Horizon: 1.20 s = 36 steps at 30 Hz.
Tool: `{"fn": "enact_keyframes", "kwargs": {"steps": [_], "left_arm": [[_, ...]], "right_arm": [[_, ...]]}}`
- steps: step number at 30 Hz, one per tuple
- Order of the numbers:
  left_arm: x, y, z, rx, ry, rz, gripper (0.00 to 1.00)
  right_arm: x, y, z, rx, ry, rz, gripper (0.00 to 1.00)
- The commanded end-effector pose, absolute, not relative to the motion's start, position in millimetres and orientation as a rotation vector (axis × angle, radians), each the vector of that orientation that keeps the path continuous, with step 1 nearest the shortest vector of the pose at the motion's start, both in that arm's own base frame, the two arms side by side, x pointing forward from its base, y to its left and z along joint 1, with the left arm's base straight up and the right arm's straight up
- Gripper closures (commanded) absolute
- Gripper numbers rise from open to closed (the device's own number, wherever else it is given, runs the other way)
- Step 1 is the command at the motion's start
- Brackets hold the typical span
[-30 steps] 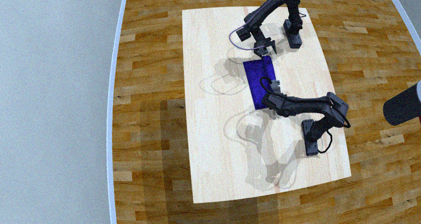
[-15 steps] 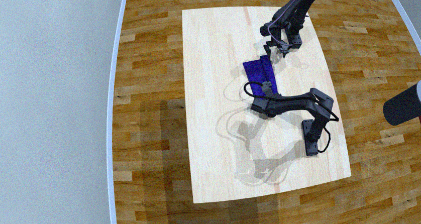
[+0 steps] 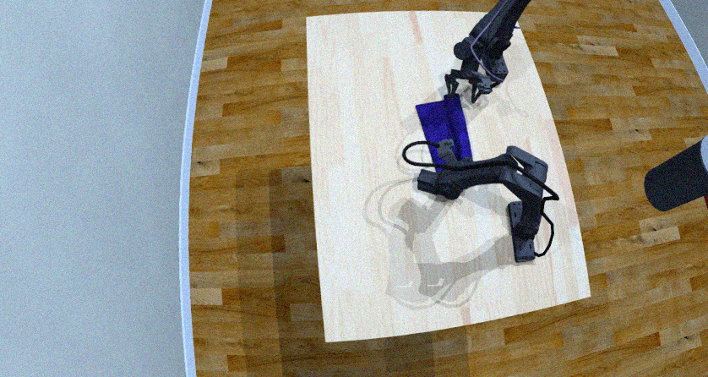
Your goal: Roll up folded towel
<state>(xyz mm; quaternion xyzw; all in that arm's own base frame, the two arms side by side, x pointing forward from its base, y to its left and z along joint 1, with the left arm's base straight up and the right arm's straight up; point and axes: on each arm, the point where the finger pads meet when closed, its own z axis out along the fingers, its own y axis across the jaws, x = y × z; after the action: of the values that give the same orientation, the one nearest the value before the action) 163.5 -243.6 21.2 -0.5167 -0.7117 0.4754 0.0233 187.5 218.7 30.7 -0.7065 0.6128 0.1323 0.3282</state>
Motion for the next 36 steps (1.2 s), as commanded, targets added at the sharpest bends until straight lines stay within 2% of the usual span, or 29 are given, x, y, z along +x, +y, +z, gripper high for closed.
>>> {"fn": "enact_keyframes", "kwargs": {"steps": [1,10,23,31,36], "left_arm": [[166,-245,20,-1.603,-2.182,1.496,0.73],[166,-245,15,-1.603,-2.182,1.496,0.73],[166,-245,15,-1.603,-2.182,1.496,0.73],[166,-245,15,-1.603,-2.182,1.496,0.73],[166,-245,15,-1.603,-2.182,1.496,0.73]], "right_arm": [[200,222,41,-1.802,1.582,0.318,0.02],[205,222,39,-1.802,1.582,0.318,0.02],[201,223,-17,-1.802,1.582,0.318,0.02],[205,230,-15,-1.802,1.582,0.318,0.02],[205,230,-15,-1.802,1.582,0.318,0.23]]}}
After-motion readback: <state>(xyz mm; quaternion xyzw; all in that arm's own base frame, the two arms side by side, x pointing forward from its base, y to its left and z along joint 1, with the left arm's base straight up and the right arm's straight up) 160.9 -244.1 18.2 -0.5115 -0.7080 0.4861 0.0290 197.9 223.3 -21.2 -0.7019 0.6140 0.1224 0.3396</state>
